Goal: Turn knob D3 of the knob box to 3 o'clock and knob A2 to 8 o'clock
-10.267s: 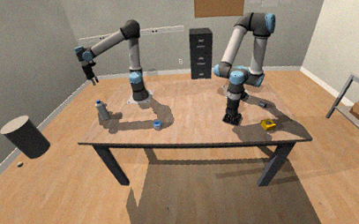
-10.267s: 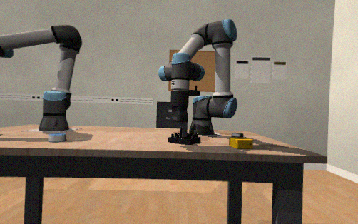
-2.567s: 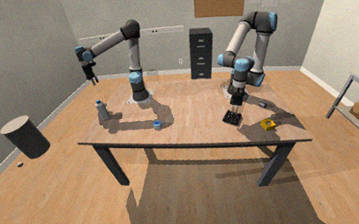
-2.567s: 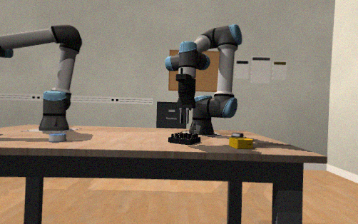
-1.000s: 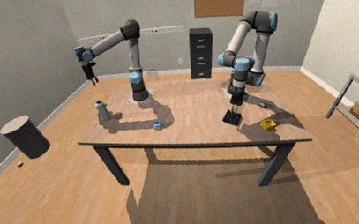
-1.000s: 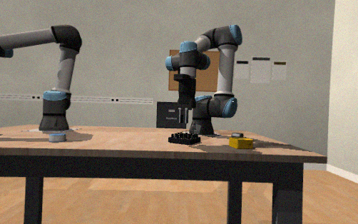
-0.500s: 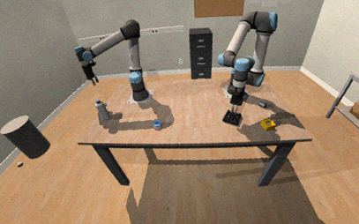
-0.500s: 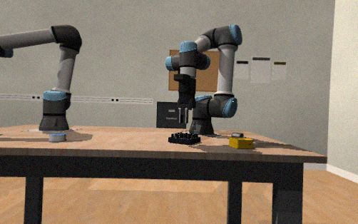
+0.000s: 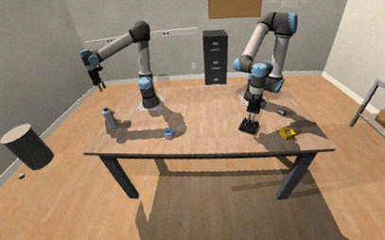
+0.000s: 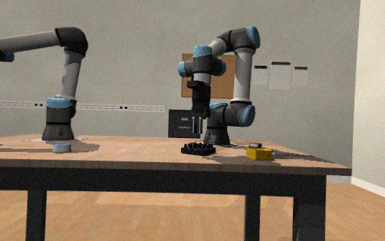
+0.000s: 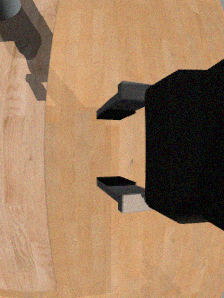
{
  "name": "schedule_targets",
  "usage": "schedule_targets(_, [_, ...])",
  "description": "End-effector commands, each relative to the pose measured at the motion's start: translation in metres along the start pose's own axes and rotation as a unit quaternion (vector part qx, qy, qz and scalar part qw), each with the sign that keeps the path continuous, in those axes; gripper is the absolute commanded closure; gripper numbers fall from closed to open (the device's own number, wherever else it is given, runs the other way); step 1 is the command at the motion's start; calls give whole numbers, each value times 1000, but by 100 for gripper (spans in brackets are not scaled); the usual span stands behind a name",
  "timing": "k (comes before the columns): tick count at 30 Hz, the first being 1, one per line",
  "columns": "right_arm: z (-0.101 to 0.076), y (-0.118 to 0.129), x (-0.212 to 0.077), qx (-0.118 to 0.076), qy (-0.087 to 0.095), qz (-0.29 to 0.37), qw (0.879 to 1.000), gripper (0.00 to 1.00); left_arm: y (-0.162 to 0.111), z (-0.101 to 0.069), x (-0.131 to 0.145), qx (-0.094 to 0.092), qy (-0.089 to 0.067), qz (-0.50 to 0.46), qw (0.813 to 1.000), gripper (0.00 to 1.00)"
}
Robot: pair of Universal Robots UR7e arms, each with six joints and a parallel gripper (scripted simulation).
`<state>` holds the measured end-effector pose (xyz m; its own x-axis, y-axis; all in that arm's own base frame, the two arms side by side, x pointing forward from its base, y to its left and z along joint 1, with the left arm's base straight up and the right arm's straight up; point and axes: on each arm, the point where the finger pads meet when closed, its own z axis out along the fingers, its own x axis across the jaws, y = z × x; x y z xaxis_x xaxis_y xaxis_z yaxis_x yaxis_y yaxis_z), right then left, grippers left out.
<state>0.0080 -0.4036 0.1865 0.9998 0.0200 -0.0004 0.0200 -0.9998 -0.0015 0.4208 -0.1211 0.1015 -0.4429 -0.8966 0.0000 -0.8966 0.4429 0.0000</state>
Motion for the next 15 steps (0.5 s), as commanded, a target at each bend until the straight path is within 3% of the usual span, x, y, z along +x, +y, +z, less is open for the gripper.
schedule_targets(1, [0, 0, 0, -1, 0, 0, 1000, 0, 0, 3, 0, 1, 0, 0, 1000, 54])
schedule_targets(15, [0, 0, 0, -1, 0, 0, 1000, 0, -1, 18, 0, 1, 0, 0, 1000, 54])
